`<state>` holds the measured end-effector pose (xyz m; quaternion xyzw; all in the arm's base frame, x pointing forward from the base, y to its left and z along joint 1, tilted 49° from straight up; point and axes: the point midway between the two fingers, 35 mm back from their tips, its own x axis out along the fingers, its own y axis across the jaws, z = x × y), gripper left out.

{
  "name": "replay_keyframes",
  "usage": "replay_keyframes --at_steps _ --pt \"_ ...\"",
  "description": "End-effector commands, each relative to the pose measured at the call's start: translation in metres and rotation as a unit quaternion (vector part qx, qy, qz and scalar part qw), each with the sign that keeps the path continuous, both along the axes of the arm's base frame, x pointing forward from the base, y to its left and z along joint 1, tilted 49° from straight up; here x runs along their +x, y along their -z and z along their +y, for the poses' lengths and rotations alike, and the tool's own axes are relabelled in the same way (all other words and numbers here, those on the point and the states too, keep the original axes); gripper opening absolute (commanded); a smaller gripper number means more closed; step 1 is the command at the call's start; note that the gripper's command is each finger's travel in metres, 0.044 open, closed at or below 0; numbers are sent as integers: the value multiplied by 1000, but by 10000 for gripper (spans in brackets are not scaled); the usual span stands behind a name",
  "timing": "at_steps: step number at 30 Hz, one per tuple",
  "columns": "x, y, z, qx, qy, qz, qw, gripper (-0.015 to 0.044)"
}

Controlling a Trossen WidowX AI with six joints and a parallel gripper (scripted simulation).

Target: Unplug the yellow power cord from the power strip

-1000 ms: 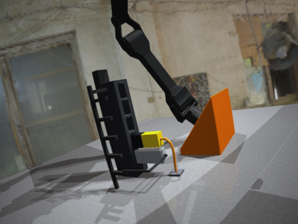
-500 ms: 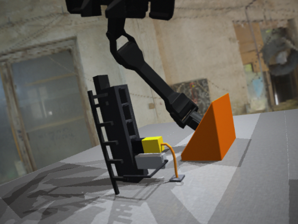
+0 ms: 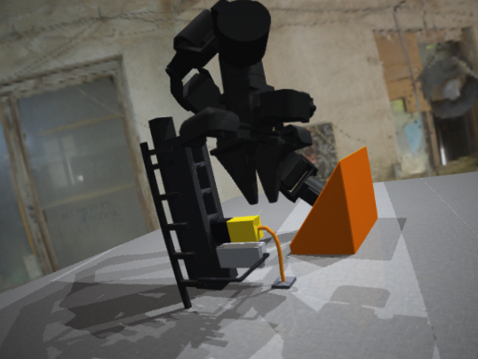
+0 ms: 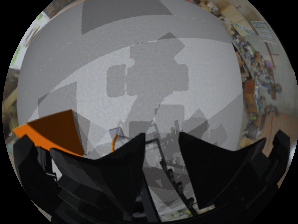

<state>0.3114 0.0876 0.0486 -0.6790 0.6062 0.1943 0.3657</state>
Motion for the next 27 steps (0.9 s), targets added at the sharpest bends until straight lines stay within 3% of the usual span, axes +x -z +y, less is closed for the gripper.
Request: replay_keyframes --at_steps 1,27 --pt "-60 0 -40 -43 13 159 986 160" --pt "-61 -15 -55 -45 14 168 985 160"
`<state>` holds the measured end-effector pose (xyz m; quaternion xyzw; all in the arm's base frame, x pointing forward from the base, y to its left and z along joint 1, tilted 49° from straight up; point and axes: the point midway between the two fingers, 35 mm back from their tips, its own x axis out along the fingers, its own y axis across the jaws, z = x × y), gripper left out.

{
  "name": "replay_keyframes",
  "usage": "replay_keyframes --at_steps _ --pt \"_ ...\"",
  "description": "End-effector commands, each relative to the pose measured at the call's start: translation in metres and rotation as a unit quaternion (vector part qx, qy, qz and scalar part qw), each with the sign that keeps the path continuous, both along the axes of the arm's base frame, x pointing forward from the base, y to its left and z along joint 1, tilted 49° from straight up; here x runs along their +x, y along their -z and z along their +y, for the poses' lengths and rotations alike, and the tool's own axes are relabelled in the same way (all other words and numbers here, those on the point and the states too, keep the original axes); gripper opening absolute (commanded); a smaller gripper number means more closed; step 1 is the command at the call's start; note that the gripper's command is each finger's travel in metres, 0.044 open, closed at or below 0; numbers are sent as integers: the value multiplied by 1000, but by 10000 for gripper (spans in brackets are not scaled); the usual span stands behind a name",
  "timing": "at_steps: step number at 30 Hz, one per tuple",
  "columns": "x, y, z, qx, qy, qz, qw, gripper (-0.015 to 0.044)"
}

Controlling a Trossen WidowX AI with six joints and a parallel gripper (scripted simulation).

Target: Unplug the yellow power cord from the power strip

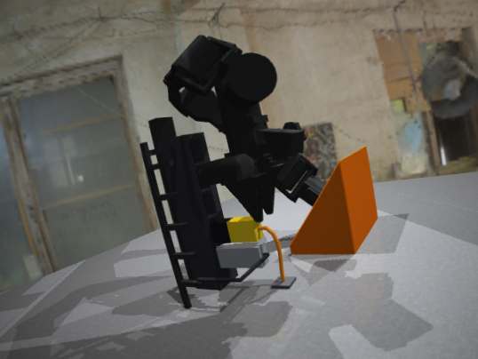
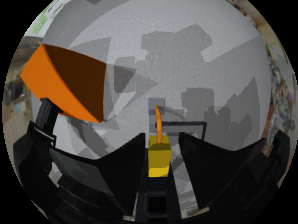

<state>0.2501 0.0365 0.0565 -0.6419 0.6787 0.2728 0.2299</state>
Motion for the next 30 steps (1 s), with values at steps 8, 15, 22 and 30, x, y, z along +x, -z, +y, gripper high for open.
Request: replay_keyframes --at_steps 8,15,22,30 --pt "0 -17 -13 0 -3 -1 1000 160" --pt "-1 -22 -18 -1 -3 -1 1000 160" --pt "-1 -21 -20 -1 -3 -1 1000 160" --pt "-1 -14 -27 -1 -3 -1 1000 160"
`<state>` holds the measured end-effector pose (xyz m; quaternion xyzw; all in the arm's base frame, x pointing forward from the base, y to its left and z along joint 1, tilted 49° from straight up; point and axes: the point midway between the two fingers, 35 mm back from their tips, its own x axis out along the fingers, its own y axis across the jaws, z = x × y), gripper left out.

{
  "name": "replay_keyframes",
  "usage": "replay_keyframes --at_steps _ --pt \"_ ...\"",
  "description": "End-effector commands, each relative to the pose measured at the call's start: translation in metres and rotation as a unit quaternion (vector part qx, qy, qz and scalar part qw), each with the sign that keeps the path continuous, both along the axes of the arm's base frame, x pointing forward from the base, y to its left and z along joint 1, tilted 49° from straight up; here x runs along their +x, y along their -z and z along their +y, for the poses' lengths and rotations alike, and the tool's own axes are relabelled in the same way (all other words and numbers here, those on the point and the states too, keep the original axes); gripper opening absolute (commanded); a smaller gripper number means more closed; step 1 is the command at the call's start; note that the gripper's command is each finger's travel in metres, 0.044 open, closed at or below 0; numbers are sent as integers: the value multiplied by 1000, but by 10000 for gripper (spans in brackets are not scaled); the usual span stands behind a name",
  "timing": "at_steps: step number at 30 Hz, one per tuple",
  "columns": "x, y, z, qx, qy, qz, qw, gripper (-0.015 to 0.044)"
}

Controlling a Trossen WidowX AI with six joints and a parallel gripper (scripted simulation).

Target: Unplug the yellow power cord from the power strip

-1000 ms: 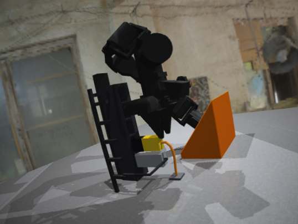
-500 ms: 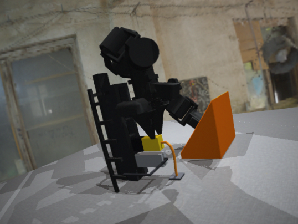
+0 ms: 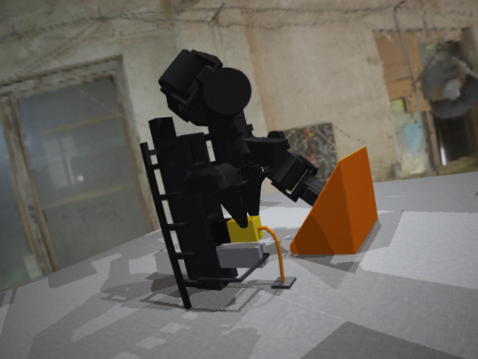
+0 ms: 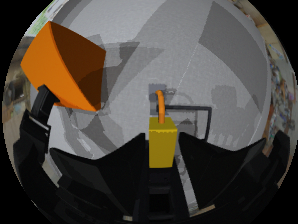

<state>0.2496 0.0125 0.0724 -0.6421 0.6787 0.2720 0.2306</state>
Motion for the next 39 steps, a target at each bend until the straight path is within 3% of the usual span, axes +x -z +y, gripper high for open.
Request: replay_keyframes --at_steps 1,5,13,39 --pt "-1 2 -3 -1 -3 0 1000 160" --pt "0 1 -1 0 0 0 1000 55" --pt "0 1 -1 0 0 0 1000 2" --pt "1 28 27 2 -2 0 1000 0"
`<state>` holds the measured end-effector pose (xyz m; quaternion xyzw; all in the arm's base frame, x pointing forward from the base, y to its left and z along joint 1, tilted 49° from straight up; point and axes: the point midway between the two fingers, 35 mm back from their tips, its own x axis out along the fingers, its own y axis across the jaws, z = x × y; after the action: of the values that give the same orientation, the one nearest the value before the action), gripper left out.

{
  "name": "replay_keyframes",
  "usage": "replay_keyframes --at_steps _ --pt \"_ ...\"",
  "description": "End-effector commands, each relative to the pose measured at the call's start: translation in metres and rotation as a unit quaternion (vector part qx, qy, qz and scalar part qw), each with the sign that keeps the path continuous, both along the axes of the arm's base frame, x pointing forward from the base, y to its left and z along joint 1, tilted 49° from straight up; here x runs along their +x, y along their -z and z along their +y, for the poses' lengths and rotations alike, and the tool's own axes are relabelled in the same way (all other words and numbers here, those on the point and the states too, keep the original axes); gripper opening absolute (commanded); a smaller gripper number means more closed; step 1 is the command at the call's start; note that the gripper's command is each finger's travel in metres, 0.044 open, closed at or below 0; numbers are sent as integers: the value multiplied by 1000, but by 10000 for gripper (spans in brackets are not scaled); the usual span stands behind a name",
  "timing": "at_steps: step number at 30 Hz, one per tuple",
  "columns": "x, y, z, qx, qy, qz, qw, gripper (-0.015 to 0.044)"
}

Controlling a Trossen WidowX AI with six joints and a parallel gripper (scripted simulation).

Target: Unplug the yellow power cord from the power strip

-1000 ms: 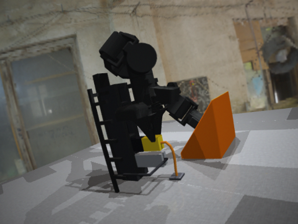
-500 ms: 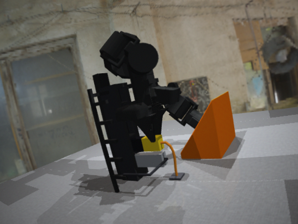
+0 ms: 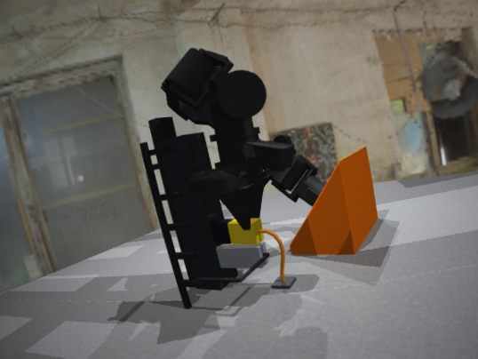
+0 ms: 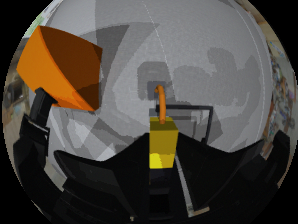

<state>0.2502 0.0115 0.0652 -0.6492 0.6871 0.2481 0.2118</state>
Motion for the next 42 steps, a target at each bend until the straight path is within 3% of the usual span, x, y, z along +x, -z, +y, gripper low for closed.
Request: replay_keyframes --at_steps 1,18,35,42 --pt "0 21 29 34 -3 2 999 0" --pt "-4 38 50 34 -4 2 999 0" --pt "-4 41 50 34 -4 2 999 440" --pt "-7 70 88 35 -4 1 999 440"
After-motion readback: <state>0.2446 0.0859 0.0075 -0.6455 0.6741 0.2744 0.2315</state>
